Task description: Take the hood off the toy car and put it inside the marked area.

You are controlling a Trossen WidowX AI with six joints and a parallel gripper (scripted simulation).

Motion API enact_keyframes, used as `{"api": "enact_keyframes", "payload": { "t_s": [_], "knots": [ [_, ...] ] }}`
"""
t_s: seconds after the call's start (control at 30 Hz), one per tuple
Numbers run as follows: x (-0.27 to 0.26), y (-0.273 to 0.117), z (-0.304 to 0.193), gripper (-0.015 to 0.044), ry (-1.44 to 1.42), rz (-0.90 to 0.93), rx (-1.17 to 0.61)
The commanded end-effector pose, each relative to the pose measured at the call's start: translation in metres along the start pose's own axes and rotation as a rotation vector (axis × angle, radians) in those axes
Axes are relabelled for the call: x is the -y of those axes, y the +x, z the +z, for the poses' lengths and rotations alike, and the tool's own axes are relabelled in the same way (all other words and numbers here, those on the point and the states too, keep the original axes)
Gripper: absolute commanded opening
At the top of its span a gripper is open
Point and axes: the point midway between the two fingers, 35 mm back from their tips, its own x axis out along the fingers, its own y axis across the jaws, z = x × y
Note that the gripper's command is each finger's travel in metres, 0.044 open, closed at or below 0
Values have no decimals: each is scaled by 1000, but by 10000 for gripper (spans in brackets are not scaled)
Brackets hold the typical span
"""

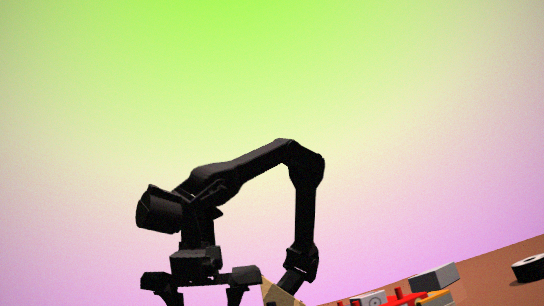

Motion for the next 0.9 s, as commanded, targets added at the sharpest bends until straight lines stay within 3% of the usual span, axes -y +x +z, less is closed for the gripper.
{"api": "enact_keyframes", "payload": {
  "t_s": [0.0, 0.53, 0.87],
  "knots": [
    [0, 3, 0, 0, 7, 4, 2],
    [0, 11, 0, 0, 7, 5, 2],
    [0, 8, 0, 262, 0, 1, 0]
  ]
}}
